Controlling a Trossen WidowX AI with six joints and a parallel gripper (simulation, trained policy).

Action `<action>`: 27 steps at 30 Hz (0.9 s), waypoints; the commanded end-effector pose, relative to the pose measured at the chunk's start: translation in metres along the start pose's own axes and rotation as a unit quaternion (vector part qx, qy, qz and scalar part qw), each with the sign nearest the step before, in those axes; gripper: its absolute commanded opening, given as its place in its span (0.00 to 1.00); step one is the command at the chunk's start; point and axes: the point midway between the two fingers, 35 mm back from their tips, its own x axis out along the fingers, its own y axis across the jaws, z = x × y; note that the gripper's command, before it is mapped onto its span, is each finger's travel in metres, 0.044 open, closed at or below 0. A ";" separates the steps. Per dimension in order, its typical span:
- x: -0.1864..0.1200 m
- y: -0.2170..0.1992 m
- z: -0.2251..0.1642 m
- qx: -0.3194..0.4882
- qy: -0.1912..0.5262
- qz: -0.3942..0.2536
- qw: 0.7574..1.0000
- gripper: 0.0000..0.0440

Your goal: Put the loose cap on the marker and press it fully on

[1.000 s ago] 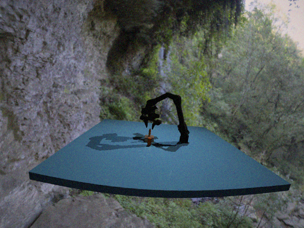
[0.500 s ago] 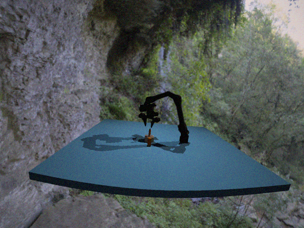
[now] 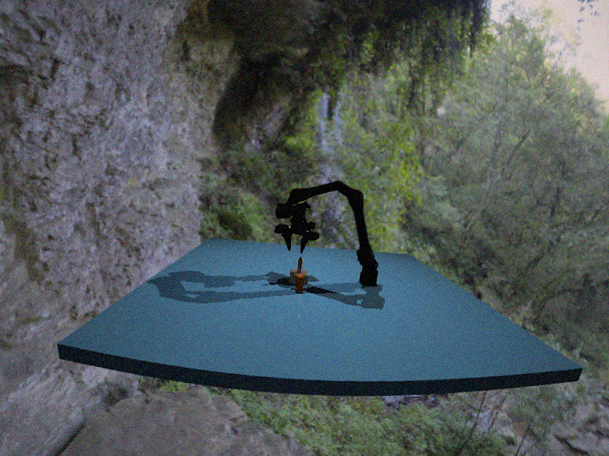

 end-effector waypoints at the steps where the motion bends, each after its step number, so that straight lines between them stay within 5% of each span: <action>1: -0.003 -0.005 0.003 -0.003 0.016 0.009 1.000 0.59; 27: 0.006 -0.030 0.023 -0.033 0.073 0.058 0.995 0.63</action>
